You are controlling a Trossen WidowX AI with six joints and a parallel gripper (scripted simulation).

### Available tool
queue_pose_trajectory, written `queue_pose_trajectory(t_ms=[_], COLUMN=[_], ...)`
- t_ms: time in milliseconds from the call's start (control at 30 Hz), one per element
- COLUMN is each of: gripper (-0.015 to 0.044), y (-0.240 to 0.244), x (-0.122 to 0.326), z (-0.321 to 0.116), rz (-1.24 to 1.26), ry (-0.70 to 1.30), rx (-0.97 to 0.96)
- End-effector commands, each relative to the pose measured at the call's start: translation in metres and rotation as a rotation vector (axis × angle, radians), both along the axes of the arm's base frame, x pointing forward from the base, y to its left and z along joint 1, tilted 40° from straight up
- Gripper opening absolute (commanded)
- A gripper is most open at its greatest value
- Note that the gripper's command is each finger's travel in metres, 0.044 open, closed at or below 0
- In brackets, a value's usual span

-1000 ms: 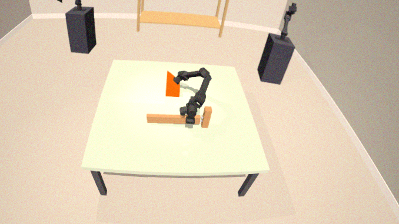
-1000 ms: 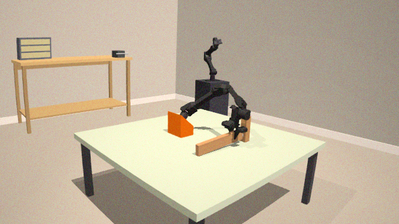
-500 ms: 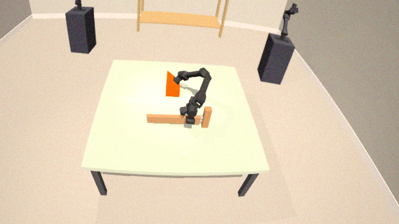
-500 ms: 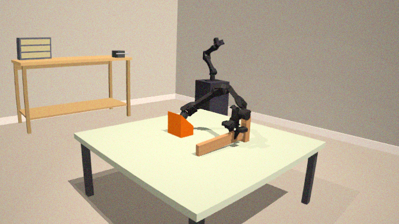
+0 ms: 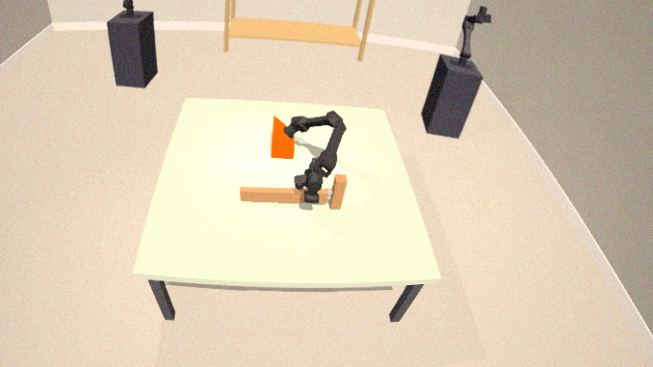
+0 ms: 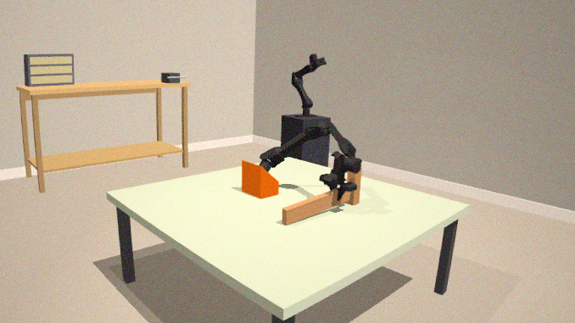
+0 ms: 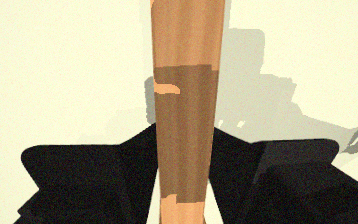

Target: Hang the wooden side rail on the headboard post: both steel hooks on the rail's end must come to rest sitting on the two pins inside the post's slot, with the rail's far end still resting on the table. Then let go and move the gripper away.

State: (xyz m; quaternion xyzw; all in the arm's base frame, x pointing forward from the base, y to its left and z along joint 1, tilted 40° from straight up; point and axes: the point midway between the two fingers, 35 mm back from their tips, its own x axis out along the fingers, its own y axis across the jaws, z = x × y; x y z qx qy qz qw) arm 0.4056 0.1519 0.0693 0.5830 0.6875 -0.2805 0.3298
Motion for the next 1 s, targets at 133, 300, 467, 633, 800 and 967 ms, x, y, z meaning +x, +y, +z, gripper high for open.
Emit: queue_pose_trajectory(t_ms=[133, 300, 467, 633, 800, 967], gripper=[0.0, 0.0, 0.0, 0.0, 0.0, 0.0], y=[0.0021, 0.002, 0.0019, 0.0018, 0.0018, 0.0017], x=[0.005, 0.0044, 0.004, 0.0037, 0.0033, 0.003], z=[0.0146, 0.0146, 0.0143, 0.0139, 0.0134, 0.0129], rz=[-0.01, -0.01, -0.01, -0.01, -0.01, -0.01], ry=[-0.033, -0.033, -0.033, -0.033, -0.033, -0.033], rx=[0.031, 0.031, 0.031, 0.031, 0.031, 0.031])
